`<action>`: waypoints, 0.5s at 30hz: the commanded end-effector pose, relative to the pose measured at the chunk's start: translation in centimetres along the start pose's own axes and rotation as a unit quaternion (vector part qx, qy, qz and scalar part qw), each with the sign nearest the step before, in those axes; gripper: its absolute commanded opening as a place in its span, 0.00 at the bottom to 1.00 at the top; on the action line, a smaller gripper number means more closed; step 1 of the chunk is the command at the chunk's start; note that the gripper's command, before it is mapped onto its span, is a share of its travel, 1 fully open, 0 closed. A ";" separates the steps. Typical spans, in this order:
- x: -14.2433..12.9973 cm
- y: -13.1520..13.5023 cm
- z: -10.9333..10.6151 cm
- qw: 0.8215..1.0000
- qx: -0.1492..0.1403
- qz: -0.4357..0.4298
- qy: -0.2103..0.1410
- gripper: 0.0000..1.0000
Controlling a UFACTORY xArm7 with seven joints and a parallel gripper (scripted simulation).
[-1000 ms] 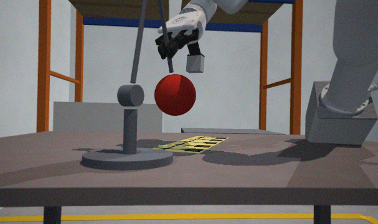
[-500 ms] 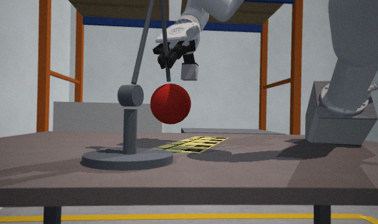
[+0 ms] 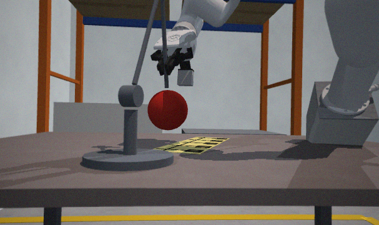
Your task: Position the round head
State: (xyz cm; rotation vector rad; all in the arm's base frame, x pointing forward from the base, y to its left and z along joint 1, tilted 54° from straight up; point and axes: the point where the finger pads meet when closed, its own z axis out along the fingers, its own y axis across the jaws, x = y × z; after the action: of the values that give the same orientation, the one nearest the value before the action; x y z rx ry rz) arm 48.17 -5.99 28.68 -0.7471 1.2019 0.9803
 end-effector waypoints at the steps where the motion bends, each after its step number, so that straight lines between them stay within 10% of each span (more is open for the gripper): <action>1: 0.1 -0.2 -0.2 1.000 0.001 -0.002 0.001 0.00; 7: 0.2 -0.3 -0.2 1.000 0.001 -0.002 0.001 0.00; 8: 0.2 -0.3 -0.2 1.000 0.001 -0.002 0.001 1.00; 15: 0.2 -0.3 -0.2 1.000 0.001 -0.002 0.001 1.00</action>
State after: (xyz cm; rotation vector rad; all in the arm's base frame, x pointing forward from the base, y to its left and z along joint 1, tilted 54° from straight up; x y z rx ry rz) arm 48.33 -6.09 28.32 -0.7467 1.2037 0.9794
